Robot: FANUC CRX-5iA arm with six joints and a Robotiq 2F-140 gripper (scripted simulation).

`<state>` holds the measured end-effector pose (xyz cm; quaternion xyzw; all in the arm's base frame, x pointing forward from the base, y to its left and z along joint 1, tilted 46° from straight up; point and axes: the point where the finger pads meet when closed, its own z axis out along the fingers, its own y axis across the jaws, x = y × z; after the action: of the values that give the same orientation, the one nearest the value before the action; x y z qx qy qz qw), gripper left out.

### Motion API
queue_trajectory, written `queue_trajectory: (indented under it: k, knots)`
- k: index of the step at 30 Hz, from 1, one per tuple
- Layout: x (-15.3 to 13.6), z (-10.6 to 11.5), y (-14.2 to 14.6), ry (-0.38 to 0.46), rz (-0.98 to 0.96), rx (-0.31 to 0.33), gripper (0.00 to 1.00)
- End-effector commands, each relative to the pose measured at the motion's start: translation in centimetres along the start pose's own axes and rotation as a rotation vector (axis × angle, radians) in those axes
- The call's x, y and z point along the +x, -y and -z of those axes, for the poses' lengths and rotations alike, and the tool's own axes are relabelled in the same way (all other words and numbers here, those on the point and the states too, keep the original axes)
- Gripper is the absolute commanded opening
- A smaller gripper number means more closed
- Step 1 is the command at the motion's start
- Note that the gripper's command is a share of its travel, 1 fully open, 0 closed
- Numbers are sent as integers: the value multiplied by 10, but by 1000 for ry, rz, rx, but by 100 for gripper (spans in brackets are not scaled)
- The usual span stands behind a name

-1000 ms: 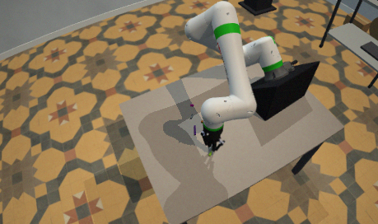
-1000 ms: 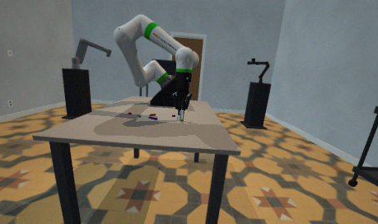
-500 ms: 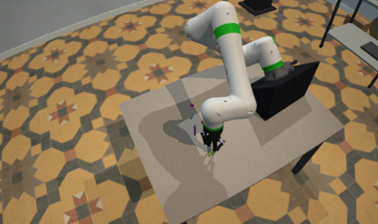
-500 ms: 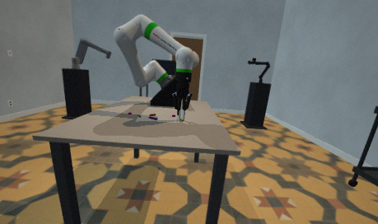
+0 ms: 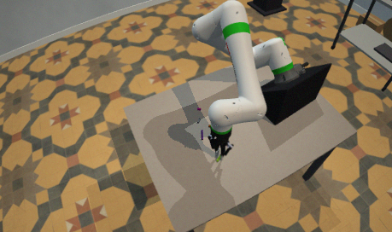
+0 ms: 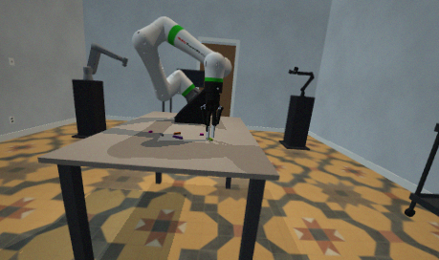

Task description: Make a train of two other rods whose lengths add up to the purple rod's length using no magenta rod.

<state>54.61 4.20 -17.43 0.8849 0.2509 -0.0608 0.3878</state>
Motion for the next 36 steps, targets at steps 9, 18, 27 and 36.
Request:
queue_trajectory:
  k: [9, 18, 27, 36]
  knots:
    - [0, 49, 0, 0, 0, 0, 15]
    - [0, 78, 0, 0, 0, 0, 15]
    - [0, 79, 0, 0, 0, 0, 100]
    - [0, 79, 0, 0, 0, 0, 100]
